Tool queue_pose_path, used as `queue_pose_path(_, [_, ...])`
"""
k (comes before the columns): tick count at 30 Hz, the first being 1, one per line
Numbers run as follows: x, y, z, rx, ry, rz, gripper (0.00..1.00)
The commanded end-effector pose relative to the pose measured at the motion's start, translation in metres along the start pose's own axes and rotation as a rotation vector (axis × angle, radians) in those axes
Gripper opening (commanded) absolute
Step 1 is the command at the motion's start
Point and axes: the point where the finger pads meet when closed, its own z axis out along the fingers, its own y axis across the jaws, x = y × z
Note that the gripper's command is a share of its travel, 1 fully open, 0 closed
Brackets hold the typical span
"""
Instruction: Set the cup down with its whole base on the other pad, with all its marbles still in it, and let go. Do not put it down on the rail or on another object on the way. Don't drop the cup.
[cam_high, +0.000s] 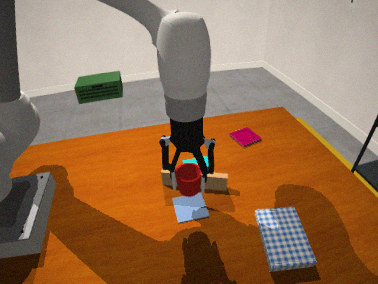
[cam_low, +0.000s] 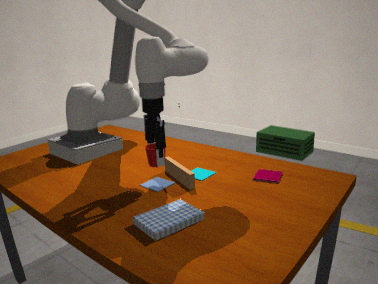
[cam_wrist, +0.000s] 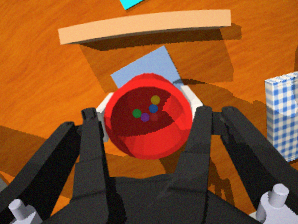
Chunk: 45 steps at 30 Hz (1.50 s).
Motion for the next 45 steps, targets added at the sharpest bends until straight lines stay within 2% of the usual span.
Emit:
queue_pose_path(1, [0.0, 0.0, -0.001, 0.0, 0.0, 0.0, 0.49])
queue_pose_path(26, [0.005, 0.0, -0.006, 0.0, 0.0, 0.0, 0.49])
queue_pose_path(35, [0.02, 0.0, -0.006, 0.0, 0.0, 0.0, 0.49])
queue_pose_path(45, [0.057, 0.0, -0.006, 0.0, 0.0, 0.0, 0.49])
